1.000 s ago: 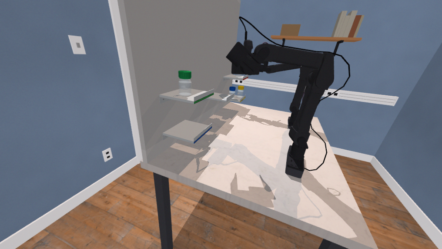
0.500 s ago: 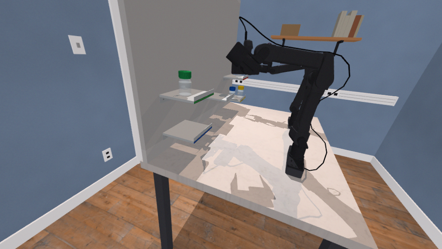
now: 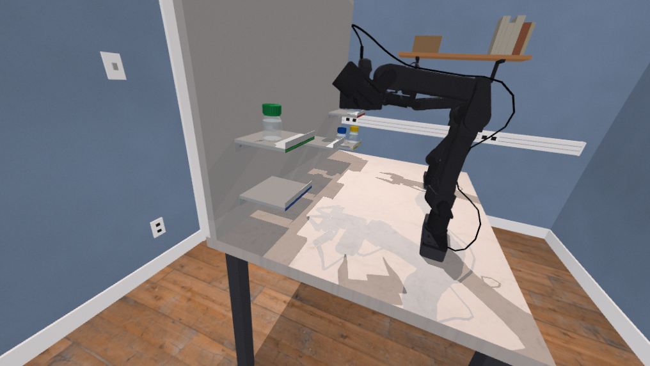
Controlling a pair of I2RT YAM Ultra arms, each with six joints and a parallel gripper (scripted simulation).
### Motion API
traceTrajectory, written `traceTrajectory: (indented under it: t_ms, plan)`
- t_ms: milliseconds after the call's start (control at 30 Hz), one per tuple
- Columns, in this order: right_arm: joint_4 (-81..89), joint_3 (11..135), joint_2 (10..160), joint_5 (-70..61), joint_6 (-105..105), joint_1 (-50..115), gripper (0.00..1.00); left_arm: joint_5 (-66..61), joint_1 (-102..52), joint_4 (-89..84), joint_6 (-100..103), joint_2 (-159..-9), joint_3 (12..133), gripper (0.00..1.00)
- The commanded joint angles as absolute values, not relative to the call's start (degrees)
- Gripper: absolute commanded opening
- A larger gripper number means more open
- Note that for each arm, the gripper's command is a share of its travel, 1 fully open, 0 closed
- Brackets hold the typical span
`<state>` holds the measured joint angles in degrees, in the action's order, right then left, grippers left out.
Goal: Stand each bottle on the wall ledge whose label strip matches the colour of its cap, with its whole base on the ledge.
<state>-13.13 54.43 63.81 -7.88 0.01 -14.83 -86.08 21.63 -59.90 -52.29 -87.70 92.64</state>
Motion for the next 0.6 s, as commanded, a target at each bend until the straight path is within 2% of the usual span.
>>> traceTrajectory:
  t_ms: [0,33,233,300,567]
  plan:
    - [-12.0,53.6,63.9,-9.1,0.5,-15.0,0.93,-86.6,21.7,-61.2,-53.8,-88.3,95.4,1.00]
    - [-12.2,53.3,63.3,-9.2,0.8,-15.0,1.00,-85.2,21.7,-61.0,-54.3,-88.5,95.4,1.00]
    - [-15.1,47.0,60.7,-10.2,2.6,-15.5,1.00,-74.3,21.2,-56.7,-56.5,-89.8,93.7,1.00]
    - [-15.1,47.0,60.7,-10.2,2.6,-15.5,1.00,-74.3,21.2,-56.7,-56.5,-89.8,93.7,1.00]
    - [-17.5,36.5,56.6,-11.5,4.2,-16.2,1.00,-59.7,20.0,-36.3,-45.1,-84.8,87.7,1.00]
